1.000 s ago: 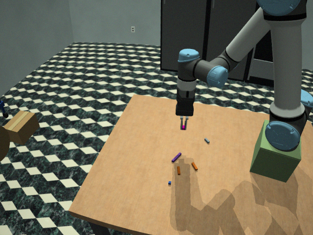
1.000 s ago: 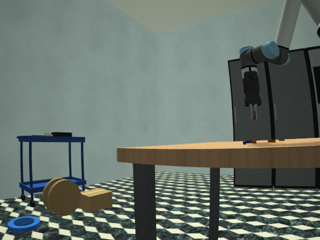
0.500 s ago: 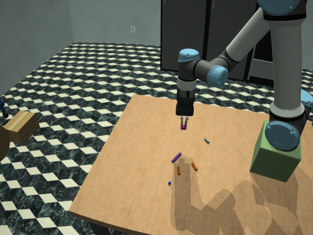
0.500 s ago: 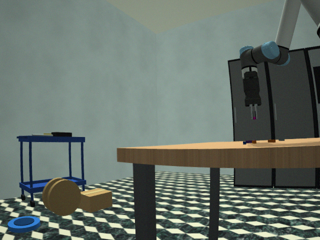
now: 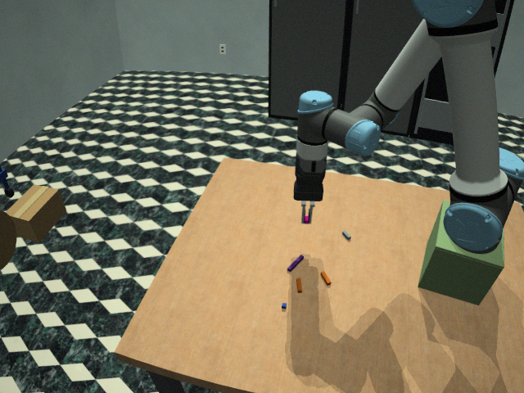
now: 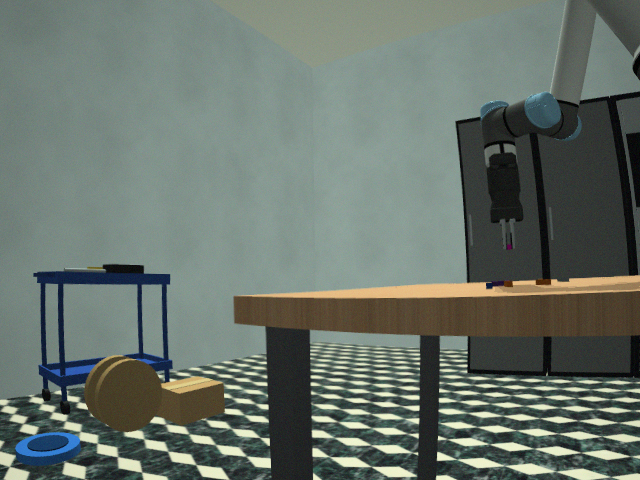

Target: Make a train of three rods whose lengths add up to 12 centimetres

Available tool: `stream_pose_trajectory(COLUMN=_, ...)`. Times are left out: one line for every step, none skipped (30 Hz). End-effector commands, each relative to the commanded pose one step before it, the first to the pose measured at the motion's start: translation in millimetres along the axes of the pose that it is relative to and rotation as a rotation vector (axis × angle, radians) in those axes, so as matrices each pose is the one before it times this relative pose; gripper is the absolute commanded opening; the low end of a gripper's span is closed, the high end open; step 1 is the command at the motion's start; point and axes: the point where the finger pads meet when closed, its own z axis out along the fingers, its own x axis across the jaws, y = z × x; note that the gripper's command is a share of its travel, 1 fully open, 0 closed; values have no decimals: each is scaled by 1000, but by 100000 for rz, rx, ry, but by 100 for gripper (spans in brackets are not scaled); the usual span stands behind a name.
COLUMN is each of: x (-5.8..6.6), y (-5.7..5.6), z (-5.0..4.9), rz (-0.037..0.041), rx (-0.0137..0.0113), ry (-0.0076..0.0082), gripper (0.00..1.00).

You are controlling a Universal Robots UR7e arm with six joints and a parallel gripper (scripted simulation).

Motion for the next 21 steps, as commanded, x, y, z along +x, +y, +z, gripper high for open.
stream_pose_trajectory(x=-123, y=62, z=21415, rz=9, rx=10, ry=3, gripper=24)
stream_pose_trajectory(x=-10, y=23, z=4522, rz=0, rx=0, ry=0, gripper=24)
stream_pose_trajectory(x=-10, y=22, z=4441, rz=0, rx=0, ry=0, gripper=24)
stream_pose_trajectory(x=-11, y=21, z=4310, rz=0, rx=0, ry=0, gripper=24)
stream_pose_trajectory(x=-4, y=25, z=4127, rz=0, rx=0, ry=0, gripper=24)
stream_pose_trajectory(x=0, y=0, z=0, rz=0, rx=0, ry=0, gripper=24)
stream_pose_trajectory(x=0, y=0, z=0, rz=0, rx=0, ry=0, gripper=24)
stream_pose_trajectory(x=-5, y=23, z=3902, rz=0, rx=0, ry=0, gripper=24)
stream_pose_trajectory(x=-7, y=19, z=3638, rz=0, rx=0, ry=0, gripper=24)
stream_pose_trajectory(x=-12, y=14, z=3339, rz=0, rx=0, ry=0, gripper=24)
stream_pose_trajectory(x=-1, y=20, z=3004, rz=0, rx=0, ry=0, gripper=24)
stream_pose_trajectory(x=-6, y=13, z=2653, rz=0, rx=0, ry=0, gripper=24)
stream_pose_trajectory(x=-3, y=13, z=2283, rz=0, rx=0, ry=0, gripper=24)
stream_pose_trajectory(x=-8, y=7, z=1909, rz=0, rx=0, ry=0, gripper=24)
stream_pose_trajectory(x=2, y=12, z=1532, rz=0, rx=0, ry=0, gripper=24)
stream_pose_trajectory(x=-2, y=6, z=1174, rz=0, rx=0, ry=0, gripper=24)
stream_pose_trajectory(x=-4, y=3, z=839, rz=0, rx=0, ry=0, gripper=24)
stream_pose_trajectory(x=-3, y=1, z=542, rz=0, rx=0, ry=0, gripper=24)
stream_pose_trajectory(x=-2, y=0, z=295, rz=0, rx=0, ry=0, gripper=24)
stream_pose_trajectory(x=-1, y=0, z=115, rz=0, rx=0, ry=0, gripper=24)
stream_pose_trajectory(x=0, y=0, z=17, rz=0, rx=0, ry=0, gripper=24)
